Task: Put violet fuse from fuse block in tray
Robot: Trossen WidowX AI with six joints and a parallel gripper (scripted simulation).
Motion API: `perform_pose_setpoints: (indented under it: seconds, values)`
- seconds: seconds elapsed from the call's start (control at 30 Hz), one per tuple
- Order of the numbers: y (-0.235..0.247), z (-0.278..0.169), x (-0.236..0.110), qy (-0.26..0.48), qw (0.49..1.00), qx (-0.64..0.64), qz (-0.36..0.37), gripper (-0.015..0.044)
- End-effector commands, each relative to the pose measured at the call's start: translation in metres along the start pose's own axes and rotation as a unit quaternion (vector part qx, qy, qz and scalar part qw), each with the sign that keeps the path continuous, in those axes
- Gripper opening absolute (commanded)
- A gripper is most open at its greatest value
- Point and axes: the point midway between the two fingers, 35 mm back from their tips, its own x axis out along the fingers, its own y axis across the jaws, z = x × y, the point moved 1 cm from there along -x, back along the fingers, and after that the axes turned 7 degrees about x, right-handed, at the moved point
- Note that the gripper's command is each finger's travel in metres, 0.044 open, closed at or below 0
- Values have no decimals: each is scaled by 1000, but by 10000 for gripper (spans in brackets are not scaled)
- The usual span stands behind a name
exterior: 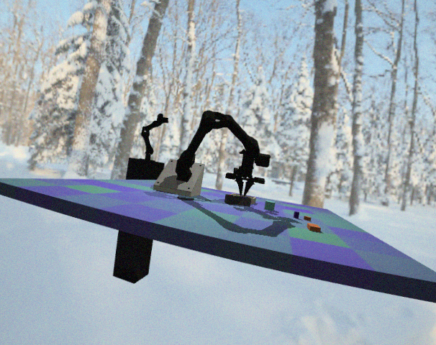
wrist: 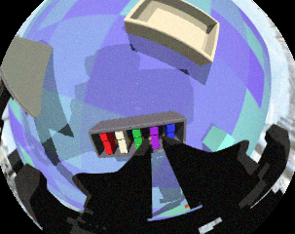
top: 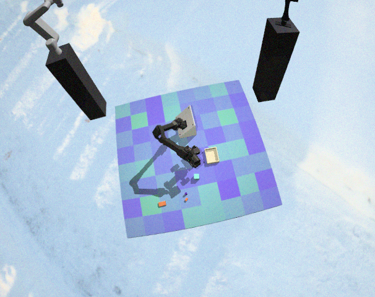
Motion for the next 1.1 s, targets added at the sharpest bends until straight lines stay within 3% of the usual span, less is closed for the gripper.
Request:
perform_pose_setpoints:
  seconds: [0.0,0.7,1.07]
  values:
    - [0,-1,1,2,1000,-1,0,74]
    - [0,-1,11,2,1000,-1,0,74]
    - [0,0,10,0,1000,0,0,1]
